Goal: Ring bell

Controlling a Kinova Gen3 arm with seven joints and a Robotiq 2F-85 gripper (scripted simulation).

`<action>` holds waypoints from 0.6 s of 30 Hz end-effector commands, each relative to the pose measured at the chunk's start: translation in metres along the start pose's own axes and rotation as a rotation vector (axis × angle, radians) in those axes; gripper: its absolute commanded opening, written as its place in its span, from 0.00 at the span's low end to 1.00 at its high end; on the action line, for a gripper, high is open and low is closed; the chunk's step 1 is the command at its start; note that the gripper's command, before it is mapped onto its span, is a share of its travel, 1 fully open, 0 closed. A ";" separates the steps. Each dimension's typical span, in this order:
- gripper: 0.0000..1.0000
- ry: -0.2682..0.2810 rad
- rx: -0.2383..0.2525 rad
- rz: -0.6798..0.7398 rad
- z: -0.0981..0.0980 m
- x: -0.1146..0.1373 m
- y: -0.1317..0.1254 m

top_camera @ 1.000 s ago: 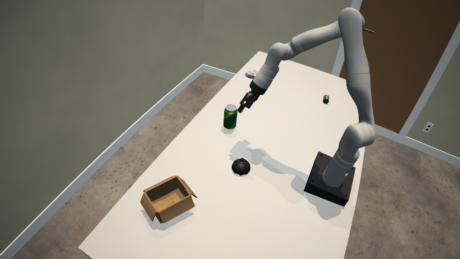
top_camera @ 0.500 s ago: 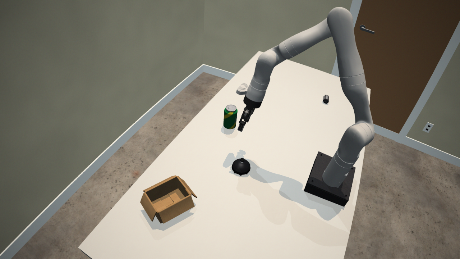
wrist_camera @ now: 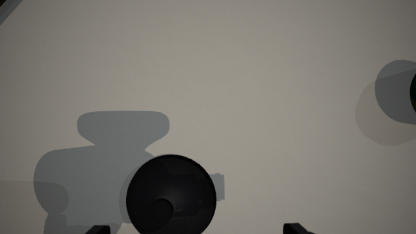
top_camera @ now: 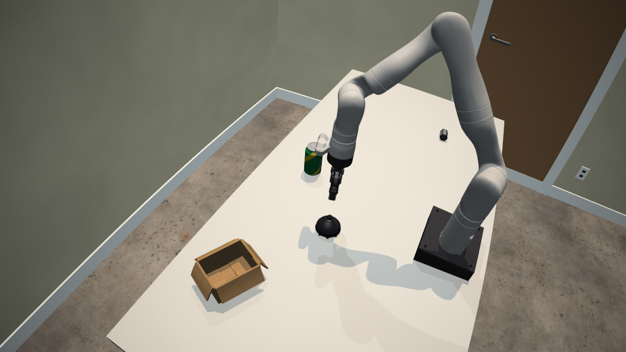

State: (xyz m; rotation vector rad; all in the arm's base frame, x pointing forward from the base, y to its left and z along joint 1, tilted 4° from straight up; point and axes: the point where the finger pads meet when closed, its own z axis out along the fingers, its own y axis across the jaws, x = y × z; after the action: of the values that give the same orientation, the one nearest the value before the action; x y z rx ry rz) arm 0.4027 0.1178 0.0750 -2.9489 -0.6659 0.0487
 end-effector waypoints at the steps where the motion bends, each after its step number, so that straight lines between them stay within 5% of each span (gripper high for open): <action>1: 1.00 -0.021 -0.027 -0.064 0.003 0.002 -0.025; 18: 1.00 -0.041 -0.063 -0.106 0.005 -0.002 -0.035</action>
State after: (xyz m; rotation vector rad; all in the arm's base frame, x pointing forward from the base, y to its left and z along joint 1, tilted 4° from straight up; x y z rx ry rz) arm 0.3850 0.1480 0.0734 -2.9747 -0.8410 0.0831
